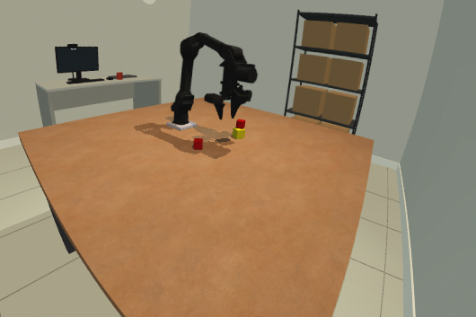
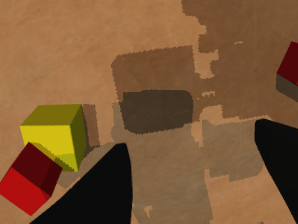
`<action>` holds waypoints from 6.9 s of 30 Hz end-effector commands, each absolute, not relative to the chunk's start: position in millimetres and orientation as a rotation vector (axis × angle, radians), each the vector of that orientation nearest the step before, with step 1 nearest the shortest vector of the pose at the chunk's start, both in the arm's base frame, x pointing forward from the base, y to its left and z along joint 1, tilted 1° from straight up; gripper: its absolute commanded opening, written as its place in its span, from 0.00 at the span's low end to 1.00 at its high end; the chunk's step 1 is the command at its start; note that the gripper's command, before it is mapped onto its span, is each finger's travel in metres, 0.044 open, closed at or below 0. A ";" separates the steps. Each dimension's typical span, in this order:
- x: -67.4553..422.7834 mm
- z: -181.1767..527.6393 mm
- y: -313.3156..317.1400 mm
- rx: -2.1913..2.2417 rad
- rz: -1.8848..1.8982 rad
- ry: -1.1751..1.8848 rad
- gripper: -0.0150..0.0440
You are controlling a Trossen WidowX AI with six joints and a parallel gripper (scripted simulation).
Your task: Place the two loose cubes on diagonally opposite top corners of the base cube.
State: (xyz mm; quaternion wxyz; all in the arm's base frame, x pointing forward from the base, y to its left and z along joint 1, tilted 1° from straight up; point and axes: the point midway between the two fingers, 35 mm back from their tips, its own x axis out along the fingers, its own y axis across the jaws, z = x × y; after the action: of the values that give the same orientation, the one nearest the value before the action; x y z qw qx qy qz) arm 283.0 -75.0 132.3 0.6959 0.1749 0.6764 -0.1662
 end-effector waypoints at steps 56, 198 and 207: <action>221.4 66.9 -180.1 -0.421 0.407 1.500 0.70; 303.0 149.8 0.8 1.123 -1.060 1.257 0.43; 303.4 145.4 2.8 1.137 -1.073 1.250 0.43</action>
State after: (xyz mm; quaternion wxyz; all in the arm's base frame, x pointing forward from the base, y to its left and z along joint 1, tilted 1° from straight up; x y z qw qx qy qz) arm 303.2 2.4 149.0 0.5418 0.4760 0.5288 -0.4475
